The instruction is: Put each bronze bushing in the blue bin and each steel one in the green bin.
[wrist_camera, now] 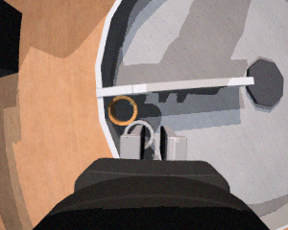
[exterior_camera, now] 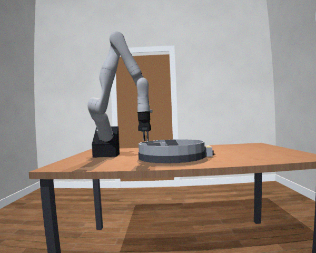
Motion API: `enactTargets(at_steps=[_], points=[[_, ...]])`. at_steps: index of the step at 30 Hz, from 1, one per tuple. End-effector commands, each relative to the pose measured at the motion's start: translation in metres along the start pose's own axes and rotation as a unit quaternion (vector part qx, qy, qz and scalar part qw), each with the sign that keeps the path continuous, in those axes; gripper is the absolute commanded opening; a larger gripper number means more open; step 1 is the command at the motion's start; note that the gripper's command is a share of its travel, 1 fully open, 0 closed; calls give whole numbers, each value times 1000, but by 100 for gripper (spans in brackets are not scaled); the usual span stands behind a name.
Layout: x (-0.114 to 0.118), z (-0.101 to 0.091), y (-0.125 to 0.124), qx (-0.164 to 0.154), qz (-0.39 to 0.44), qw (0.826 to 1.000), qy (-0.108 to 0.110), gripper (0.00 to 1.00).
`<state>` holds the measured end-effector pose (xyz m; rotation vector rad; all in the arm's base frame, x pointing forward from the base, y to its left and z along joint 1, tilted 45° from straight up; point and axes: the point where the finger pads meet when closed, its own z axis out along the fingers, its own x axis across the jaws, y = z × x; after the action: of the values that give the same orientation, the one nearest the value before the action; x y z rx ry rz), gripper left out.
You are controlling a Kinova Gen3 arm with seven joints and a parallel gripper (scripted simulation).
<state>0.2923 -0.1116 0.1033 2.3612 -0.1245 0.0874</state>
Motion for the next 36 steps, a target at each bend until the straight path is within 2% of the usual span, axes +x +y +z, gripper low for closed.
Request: enactTargets(at_steps=[1,7,12,24,36], points=[[-3,10,3,-3,3,1000,-6,40],[-3,13,3,-3,3,1000,-6,40],[-3,28,3,-3,3,1000,-6,40],[-3,28,3,-3,3,1000,-6,40],[-3,40,3,-3,3,1000,-5,40]])
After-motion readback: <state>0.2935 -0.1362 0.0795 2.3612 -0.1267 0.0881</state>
